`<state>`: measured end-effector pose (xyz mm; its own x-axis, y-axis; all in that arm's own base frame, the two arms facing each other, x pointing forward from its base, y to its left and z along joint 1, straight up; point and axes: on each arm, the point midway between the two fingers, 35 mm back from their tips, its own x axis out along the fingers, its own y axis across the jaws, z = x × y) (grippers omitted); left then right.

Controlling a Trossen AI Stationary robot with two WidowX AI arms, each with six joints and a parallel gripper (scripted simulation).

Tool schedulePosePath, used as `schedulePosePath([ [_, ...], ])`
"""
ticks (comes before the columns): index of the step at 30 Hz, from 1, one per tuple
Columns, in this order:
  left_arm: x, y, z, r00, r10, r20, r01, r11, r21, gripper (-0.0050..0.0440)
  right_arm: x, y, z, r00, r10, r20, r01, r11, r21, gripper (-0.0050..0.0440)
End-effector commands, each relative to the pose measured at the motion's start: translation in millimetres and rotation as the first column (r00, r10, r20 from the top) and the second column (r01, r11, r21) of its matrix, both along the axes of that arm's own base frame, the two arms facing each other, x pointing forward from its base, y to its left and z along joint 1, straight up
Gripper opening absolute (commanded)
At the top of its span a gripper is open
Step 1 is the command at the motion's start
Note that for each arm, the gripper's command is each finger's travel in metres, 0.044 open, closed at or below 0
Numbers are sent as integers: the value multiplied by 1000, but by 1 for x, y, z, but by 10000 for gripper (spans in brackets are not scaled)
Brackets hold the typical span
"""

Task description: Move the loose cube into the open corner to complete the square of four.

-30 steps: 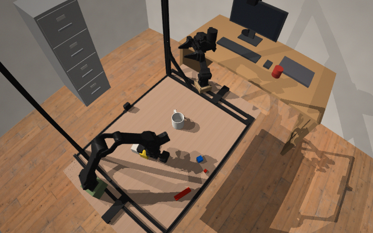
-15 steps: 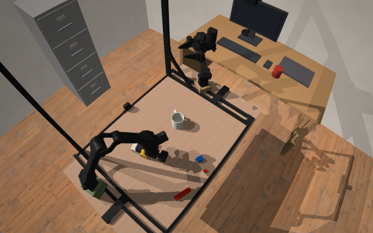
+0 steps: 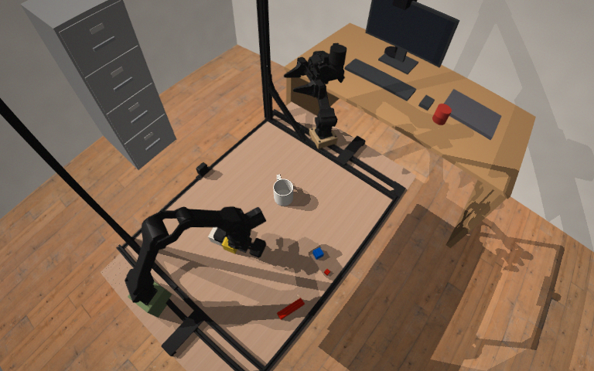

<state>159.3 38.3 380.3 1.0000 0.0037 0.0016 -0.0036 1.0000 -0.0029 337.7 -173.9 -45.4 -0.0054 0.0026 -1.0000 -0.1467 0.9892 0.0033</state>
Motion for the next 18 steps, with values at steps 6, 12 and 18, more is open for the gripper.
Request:
schedulePosePath([
  [6,0,-1,0,1000,-3,0,3,1000,2,400,-1,5,2,1000,-2,5,2,1000,-3,0],
  [12,0,-1,0,1000,-3,0,3,1000,2,400,-1,8,2,1000,-2,5,2,1000,-3,0],
  [18,0,-1,0,1000,-3,0,3,1000,2,400,-2,12,2,1000,-2,5,2,1000,-3,0],
])
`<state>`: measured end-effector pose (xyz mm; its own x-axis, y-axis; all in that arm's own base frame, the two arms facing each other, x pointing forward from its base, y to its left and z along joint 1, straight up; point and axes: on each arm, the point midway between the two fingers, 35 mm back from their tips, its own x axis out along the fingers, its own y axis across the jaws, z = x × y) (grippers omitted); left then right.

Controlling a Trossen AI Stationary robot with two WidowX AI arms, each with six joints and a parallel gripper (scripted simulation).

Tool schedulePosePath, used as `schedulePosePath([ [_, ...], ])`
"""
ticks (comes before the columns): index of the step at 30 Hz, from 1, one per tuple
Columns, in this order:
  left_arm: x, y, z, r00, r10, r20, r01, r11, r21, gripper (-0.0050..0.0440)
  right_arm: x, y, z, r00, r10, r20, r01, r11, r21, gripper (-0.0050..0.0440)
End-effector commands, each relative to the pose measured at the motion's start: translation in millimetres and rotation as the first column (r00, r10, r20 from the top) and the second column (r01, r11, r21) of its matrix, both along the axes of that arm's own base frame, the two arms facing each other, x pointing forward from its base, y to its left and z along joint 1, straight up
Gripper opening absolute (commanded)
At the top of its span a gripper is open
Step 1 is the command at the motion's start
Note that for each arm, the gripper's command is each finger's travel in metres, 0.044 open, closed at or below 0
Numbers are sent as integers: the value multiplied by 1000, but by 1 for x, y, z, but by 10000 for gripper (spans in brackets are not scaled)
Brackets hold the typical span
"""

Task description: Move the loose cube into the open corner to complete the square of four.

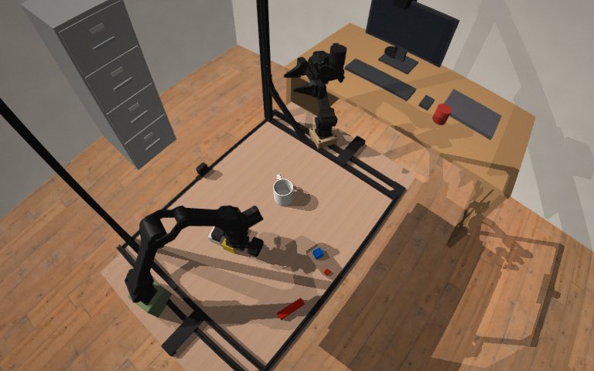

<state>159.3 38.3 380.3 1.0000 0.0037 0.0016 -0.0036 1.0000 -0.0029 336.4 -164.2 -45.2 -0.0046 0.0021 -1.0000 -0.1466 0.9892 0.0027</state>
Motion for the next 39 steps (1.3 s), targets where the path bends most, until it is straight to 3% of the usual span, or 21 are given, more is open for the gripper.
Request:
schedulePosePath([
  [1,0,-1,0,1000,-3,0,3,1000,2,400,-1,3,2,1000,-2,5,2,1000,-2,0],
  [26,0,-1,0,1000,-3,0,3,1000,2,400,-2,13,2,1000,-2,5,2,1000,-2,0],
  [39,0,-1,0,1000,-3,0,3,1000,2,400,5,-32,1,1000,0,2,0,1000,-1,0],
])
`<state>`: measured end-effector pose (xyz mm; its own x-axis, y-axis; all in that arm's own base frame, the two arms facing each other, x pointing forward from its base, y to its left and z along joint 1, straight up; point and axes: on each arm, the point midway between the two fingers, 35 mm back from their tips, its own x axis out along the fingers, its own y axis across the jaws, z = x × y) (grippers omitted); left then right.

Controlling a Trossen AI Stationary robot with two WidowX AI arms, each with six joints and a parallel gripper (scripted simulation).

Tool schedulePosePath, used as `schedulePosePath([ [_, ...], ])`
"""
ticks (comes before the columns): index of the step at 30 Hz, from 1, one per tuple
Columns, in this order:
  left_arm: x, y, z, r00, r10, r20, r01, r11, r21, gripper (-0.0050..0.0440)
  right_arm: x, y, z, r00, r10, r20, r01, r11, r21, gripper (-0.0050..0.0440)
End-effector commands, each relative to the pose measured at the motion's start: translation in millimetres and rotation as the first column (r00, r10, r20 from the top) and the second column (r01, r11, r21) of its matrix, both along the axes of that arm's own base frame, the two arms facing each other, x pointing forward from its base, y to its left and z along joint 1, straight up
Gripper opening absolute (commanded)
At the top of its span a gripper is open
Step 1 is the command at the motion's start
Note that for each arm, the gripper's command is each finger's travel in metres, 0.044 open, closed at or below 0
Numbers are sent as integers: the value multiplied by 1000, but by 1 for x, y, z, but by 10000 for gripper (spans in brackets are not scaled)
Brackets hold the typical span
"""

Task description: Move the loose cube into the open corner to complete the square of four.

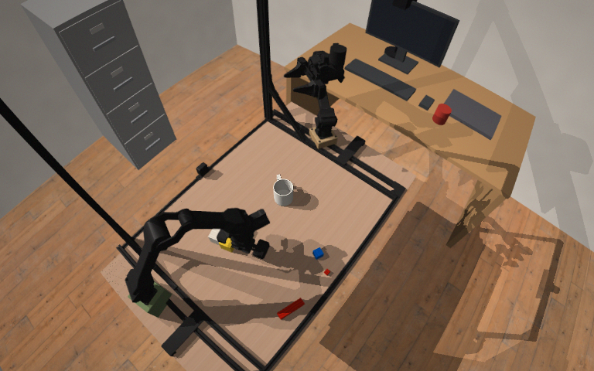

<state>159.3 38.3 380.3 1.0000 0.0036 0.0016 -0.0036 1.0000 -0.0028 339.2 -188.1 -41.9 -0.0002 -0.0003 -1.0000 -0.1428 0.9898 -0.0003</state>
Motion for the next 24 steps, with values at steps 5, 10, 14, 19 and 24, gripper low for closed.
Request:
schedulePosePath([
  [5,0,-1,0,1000,-3,0,3,1000,2,400,3,-12,2,1000,3,-3,-3,1000,1,0],
  [10,0,-1,0,1000,-3,0,3,1000,2,400,1,-10,46,1000,-1,1,1,1000,-1,0],
  [14,0,-1,0,1000,-3,0,3,1000,2,400,1,-10,49,1000,-1,1,1,1000,-1,0],
  [19,0,-1,0,1000,-3,0,3,1000,2,400,1,-7,47,1000,-3,-3,3,1000,2,0],
  [24,0,-1,0,1000,-3,0,3,1000,2,400,10,67,99,994,-109,-1,109,994,0,0],
])
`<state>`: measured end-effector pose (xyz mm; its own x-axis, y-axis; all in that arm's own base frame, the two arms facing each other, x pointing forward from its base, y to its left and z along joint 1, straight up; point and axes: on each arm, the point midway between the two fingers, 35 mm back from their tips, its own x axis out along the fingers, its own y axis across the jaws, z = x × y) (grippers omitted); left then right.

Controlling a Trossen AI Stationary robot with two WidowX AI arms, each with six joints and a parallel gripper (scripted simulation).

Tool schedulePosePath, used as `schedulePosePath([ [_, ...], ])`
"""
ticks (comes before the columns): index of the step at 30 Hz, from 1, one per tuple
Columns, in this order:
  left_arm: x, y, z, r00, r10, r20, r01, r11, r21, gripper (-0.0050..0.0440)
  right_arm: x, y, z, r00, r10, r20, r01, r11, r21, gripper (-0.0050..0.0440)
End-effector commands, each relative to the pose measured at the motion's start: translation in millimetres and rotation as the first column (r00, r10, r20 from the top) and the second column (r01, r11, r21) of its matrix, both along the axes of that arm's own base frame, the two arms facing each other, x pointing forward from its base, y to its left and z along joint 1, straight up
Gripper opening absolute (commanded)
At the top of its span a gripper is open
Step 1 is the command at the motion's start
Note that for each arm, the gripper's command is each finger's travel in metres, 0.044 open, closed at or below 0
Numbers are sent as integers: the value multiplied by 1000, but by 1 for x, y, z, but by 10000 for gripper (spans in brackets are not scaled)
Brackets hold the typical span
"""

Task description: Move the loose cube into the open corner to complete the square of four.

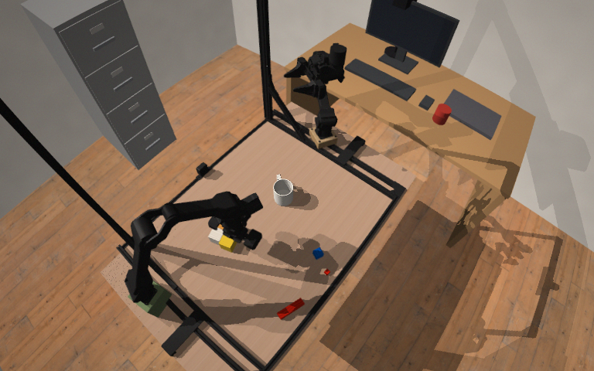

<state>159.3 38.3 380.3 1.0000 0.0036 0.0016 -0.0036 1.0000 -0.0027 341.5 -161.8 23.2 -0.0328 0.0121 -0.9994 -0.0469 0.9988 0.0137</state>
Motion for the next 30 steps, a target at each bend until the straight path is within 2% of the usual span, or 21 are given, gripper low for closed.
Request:
schedulePosePath([
  [1,0,-1,0,1000,-3,0,3,1000,2,400,7,54,42,999,-32,32,32,999,-12,0],
  [3,0,-1,0,1000,-3,0,3,1000,2,400,6,64,49,998,-47,33,47,999,-12,0],
  [16,0,-1,0,1000,-3,0,3,1000,2,400,6,64,49,998,-47,33,47,999,-12,0],
  [17,0,-1,0,1000,-3,0,3,1000,2,400,5,63,48,997,-64,33,65,998,-12,0],
  [19,0,-1,0,1000,-3,0,3,1000,2,400,-4,59,42,978,-204,33,204,979,-12,0],
  [21,0,-1,0,1000,-3,0,3,1000,2,400,-19,52,32,910,-413,33,413,911,-12,0],
  [23,0,-1,0,1000,-3,0,3,1000,2,400,-32,47,23,831,-556,33,556,831,-12,0],
  [25,0,-1,0,1000,-3,0,3,1000,2,400,-32,47,23,831,-556,33,556,831,-12,0],
  [27,0,-1,0,1000,-3,0,3,1000,2,400,-46,42,14,691,-722,33,722,691,-12,0],
  [30,0,-1,0,1000,-3,0,3,1000,2,400,-66,38,1,493,-869,33,870,493,-12,0],
])
